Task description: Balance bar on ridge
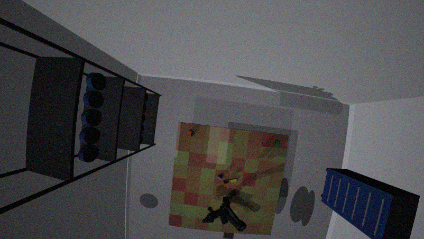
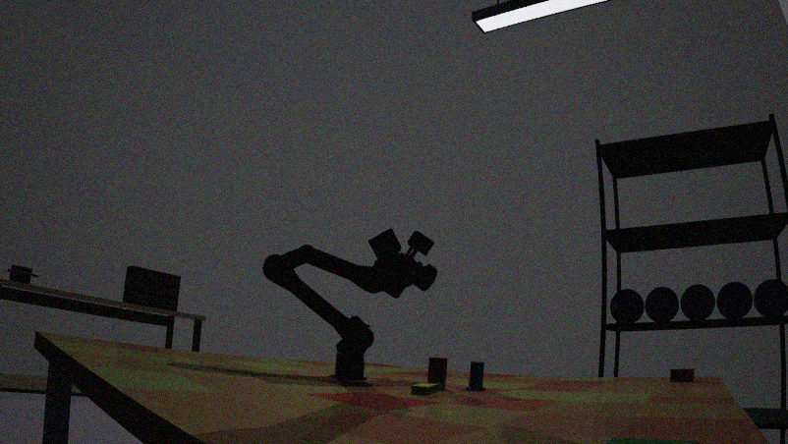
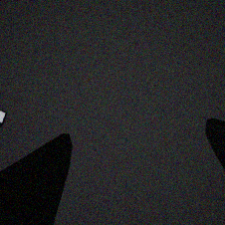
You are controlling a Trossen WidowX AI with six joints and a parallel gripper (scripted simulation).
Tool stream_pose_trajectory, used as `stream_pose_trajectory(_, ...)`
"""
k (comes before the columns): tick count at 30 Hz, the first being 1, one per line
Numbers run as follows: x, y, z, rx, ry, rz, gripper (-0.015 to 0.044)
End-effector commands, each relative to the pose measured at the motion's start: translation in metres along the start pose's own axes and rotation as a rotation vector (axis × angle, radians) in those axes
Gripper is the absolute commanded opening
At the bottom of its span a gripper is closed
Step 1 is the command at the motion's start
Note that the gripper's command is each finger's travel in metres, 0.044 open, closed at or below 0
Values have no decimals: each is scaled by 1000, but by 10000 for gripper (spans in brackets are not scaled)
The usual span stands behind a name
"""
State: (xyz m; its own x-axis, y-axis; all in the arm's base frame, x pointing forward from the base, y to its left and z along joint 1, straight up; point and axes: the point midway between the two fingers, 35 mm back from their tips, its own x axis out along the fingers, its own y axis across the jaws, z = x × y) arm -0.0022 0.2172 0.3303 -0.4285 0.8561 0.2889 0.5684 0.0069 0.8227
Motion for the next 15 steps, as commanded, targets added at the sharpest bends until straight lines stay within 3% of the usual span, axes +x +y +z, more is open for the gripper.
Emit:
stream_pose_trajectory(1,0,1,1,0,-5,2,374)
stream_pose_trajectory(4,0,10,17,0,-80,25,315)
stream_pose_trajectory(15,-20,49,93,0,-451,100,315)
